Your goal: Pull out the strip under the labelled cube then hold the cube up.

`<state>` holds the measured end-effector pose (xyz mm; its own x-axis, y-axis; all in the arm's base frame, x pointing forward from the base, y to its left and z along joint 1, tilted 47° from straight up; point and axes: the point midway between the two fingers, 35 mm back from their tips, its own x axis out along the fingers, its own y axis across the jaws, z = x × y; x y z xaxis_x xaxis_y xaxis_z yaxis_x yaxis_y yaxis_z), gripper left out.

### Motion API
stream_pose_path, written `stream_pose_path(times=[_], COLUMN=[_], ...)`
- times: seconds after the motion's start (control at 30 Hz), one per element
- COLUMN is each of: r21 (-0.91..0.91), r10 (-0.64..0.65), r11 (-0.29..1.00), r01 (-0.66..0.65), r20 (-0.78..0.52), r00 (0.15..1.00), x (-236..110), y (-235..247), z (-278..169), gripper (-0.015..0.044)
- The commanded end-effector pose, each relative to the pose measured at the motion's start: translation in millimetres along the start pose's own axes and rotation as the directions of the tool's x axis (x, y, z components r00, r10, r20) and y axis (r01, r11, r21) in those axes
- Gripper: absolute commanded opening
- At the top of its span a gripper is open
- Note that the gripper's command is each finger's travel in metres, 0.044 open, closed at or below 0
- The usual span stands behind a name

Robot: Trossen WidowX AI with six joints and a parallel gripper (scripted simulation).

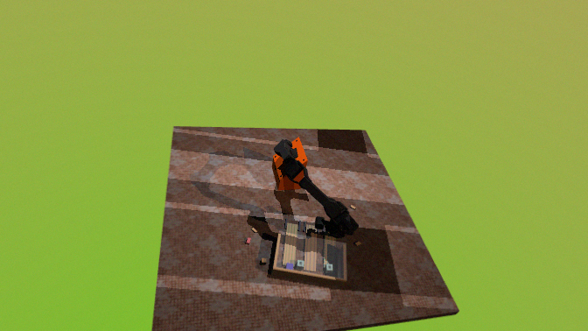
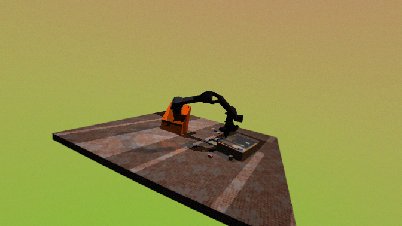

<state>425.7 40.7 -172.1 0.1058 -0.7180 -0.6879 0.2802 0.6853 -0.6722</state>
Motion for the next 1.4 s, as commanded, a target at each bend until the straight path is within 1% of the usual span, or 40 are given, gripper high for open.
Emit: stream_pose_path(times=[0.0, 1.37], r21=[0.000, -0.002], r10=[-0.005, -0.004], r11=[1.000, 1.000], r01=[0.005, 0.004], r20=[0.001, -0.001], r00=[1.000, 1.000], x=[3.0, 4.9], y=[-0.9, 0.2], z=[1.5, -60.9], gripper=[0.0000, 0.0000])
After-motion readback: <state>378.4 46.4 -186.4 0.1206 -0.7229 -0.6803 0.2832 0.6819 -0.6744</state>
